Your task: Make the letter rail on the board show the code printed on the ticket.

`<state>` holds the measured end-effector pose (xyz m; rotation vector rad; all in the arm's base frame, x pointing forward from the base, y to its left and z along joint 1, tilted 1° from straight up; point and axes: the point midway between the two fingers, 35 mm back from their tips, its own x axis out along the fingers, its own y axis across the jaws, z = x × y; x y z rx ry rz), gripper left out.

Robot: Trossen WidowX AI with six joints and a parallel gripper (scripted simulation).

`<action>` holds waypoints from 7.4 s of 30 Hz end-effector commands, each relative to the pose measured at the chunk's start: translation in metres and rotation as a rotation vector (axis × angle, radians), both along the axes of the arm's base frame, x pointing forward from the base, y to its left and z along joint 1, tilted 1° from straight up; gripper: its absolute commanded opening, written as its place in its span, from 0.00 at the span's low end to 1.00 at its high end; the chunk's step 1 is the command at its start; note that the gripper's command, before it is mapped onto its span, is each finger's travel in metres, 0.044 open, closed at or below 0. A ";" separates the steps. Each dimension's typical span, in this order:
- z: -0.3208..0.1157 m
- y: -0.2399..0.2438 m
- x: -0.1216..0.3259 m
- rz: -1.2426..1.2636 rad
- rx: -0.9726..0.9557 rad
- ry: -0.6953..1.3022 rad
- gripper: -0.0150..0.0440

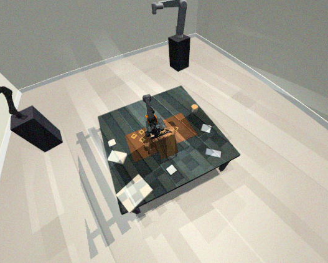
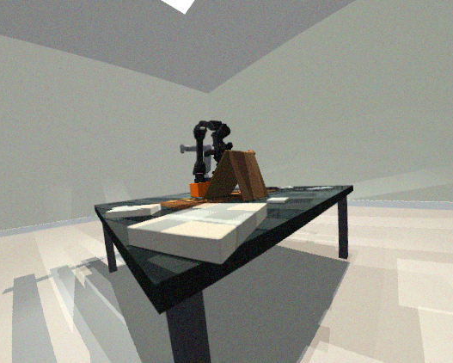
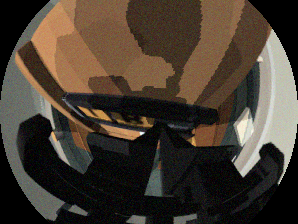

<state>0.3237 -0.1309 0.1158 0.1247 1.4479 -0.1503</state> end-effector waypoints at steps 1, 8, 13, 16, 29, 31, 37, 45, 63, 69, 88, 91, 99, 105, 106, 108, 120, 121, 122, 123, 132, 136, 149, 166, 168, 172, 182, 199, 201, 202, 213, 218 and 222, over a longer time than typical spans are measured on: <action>-0.002 -0.001 0.002 -0.004 -0.003 0.002 0.25; -0.003 -0.001 0.003 -0.004 -0.003 0.002 0.25; -0.002 0.001 0.003 -0.004 -0.003 0.002 0.25; -0.002 0.002 0.002 -0.004 -0.003 0.002 0.25; -0.002 0.007 0.003 -0.004 -0.002 0.002 0.25; -0.002 0.007 0.003 -0.004 -0.002 0.002 0.25; -0.002 0.009 0.003 -0.004 -0.002 0.002 0.25; -0.002 0.012 0.004 -0.004 -0.002 0.002 0.25; 0.006 0.014 -0.004 -0.004 -0.002 0.002 0.25; 0.013 0.016 -0.011 -0.004 -0.002 0.003 0.25; 0.075 0.012 -0.050 0.666 0.008 -0.247 0.70; 0.096 0.013 -0.062 0.899 -0.056 -0.358 0.83; 0.146 0.023 -0.093 1.427 -0.368 -0.592 1.00; 0.149 0.024 -0.094 1.455 -0.392 -0.602 1.00; 0.149 0.024 -0.094 1.455 -0.392 -0.602 1.00; 0.149 0.024 -0.094 1.455 -0.392 -0.602 1.00; 0.149 0.024 -0.094 1.455 -0.392 -0.602 1.00; 0.149 0.024 -0.094 1.455 -0.392 -0.602 1.00; 0.149 0.024 -0.094 1.455 -0.392 -0.602 1.00; 0.149 0.024 -0.094 1.455 -0.392 -0.602 1.00; 0.094 -0.018 -0.093 0.698 -0.040 -0.471 0.83; 0.067 -0.037 -0.094 0.299 0.081 -0.387 0.83; -0.007 -0.079 -0.106 -0.817 0.262 -0.165 0.83; -0.077 -0.106 -0.133 -1.912 0.249 -0.024 0.83; -0.085 -0.109 -0.137 -2.040 0.235 -0.017 0.83; -0.101 -0.114 -0.146 -2.298 0.201 -0.011 0.83; -0.119 -0.114 -0.156 -2.628 0.155 -0.024 0.83; -0.123 -0.117 -0.158 -2.628 0.155 -0.024 0.83; -0.132 -0.117 -0.158 -2.628 0.155 -0.024 0.83; -0.138 -0.117 -0.158 -2.628 0.155 -0.024 0.83; -0.152 -0.118 -0.159 -2.628 0.155 -0.024 0.83; -0.153 -0.118 -0.159 -2.628 0.155 -0.024 0.83; -0.157 -0.119 -0.159 -2.628 0.155 -0.024 0.83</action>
